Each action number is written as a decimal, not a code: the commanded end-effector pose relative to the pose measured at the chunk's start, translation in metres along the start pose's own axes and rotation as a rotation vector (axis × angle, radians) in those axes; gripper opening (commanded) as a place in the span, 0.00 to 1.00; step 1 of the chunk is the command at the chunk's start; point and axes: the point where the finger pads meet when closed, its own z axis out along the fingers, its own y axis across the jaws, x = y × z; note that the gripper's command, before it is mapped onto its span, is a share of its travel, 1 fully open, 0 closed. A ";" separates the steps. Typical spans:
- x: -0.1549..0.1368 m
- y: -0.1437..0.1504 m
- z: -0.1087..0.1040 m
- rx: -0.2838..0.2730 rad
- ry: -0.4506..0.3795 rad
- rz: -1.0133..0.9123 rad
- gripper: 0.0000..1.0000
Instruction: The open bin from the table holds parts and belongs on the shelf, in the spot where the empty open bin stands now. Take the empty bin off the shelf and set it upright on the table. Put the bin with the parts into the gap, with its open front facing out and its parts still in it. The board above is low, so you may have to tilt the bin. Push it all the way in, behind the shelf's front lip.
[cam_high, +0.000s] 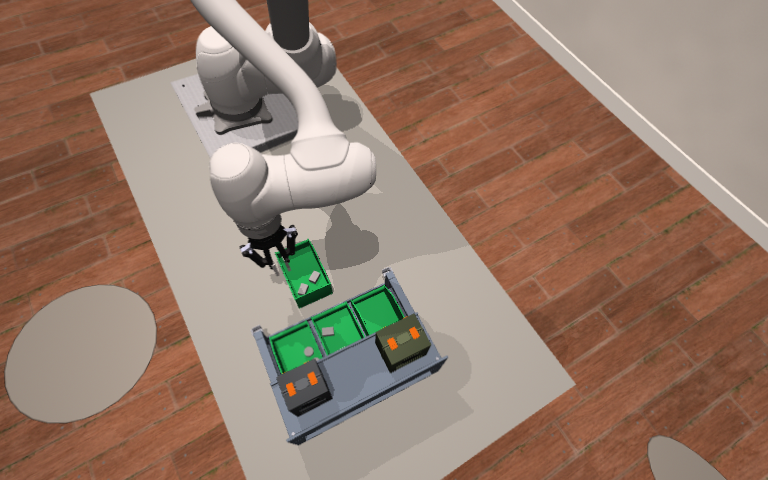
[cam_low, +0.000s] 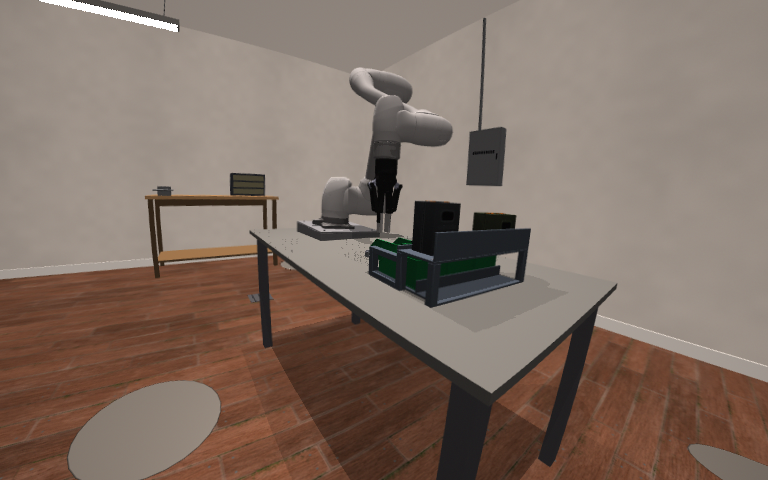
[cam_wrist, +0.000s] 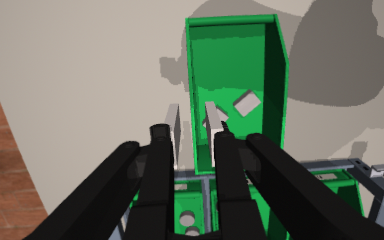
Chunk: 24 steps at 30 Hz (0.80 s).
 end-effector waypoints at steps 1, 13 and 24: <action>0.000 0.000 -0.005 0.000 0.000 0.000 0.24; 0.000 0.000 -0.024 0.000 0.000 0.000 0.24; 0.000 0.000 -0.034 0.000 0.000 0.000 0.24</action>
